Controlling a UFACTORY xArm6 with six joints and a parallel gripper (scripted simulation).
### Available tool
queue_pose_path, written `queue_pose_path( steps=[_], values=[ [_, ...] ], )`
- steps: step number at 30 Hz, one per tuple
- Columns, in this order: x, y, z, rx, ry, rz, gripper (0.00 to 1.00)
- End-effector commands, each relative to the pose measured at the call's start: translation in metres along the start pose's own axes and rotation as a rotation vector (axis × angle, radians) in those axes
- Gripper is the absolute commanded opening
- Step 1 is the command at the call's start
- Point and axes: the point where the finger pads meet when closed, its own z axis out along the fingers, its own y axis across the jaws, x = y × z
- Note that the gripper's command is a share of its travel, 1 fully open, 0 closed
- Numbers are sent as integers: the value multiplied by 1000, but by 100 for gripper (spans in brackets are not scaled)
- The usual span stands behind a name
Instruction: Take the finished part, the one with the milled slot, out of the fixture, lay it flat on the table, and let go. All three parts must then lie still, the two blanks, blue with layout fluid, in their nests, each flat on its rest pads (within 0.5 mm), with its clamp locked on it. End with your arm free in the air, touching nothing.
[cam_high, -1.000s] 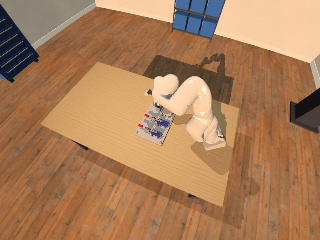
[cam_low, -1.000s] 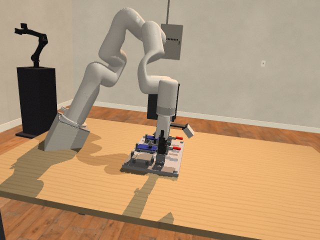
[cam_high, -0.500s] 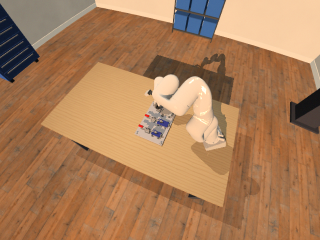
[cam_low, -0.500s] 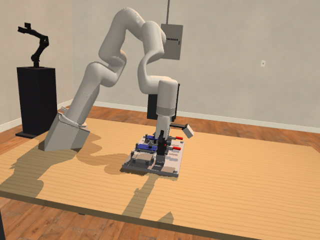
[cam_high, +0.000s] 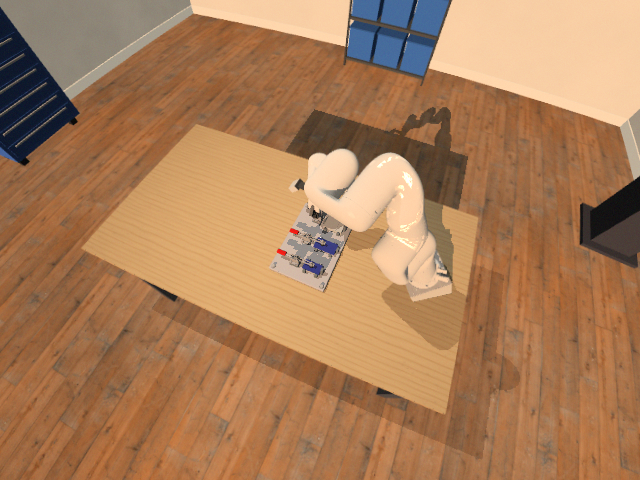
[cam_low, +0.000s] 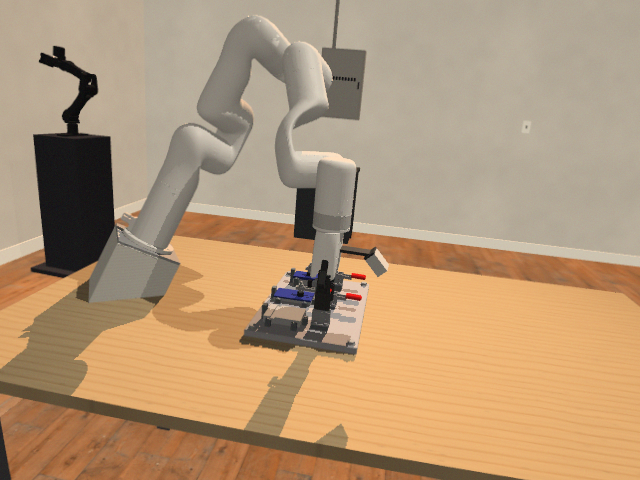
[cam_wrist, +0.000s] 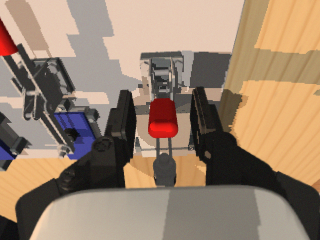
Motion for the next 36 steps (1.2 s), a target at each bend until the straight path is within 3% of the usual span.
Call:
queue_pose_path(
  steps=[1, 20, 36],
  values=[
    [1, 0, -1, -1, 3, -1, 47],
    [1, 0, -11, -1, 3, -1, 47],
    [1, 0, -49, -1, 3, -1, 47]
  ],
)
